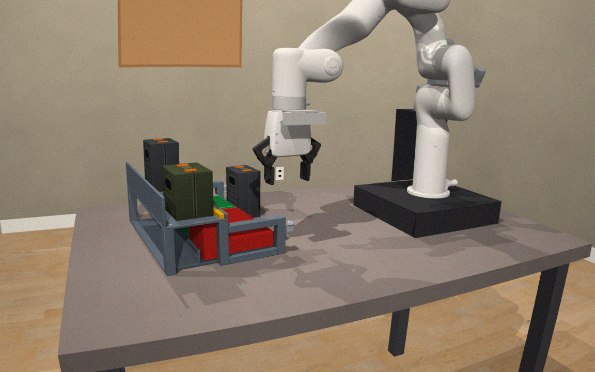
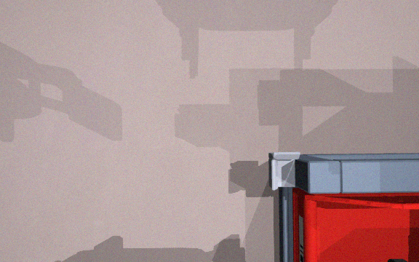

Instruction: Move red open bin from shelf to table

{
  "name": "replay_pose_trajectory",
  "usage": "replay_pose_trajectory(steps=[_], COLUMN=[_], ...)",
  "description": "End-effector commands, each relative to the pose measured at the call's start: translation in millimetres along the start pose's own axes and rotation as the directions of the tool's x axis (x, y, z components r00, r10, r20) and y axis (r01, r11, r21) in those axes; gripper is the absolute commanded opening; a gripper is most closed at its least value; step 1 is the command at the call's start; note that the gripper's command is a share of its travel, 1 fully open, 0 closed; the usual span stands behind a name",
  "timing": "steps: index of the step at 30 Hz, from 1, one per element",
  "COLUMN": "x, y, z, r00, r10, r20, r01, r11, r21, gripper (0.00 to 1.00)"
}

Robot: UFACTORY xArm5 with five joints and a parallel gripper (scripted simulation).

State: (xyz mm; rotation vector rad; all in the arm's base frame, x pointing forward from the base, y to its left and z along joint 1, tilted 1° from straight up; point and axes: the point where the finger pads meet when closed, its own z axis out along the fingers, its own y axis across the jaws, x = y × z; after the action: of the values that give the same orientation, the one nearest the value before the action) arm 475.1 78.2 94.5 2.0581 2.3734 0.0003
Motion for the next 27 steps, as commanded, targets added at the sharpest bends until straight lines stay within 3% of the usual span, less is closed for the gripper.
replay_pose_trajectory(steps=[1,18,27], x=[-4.3,-25.8,-26.9], y=[9.2,46.4,48.4], z=[2.0,19.9,20.9], r00=[1.000,1.000,1.000], r10=[0.000,0.000,0.000], r20=[0.011,0.011,0.011], r01=[0.000,0.000,0.000], r11=[1.000,1.000,1.000], r21=[-0.004,-0.005,-0.005], gripper=[1.00,1.00,1.00])
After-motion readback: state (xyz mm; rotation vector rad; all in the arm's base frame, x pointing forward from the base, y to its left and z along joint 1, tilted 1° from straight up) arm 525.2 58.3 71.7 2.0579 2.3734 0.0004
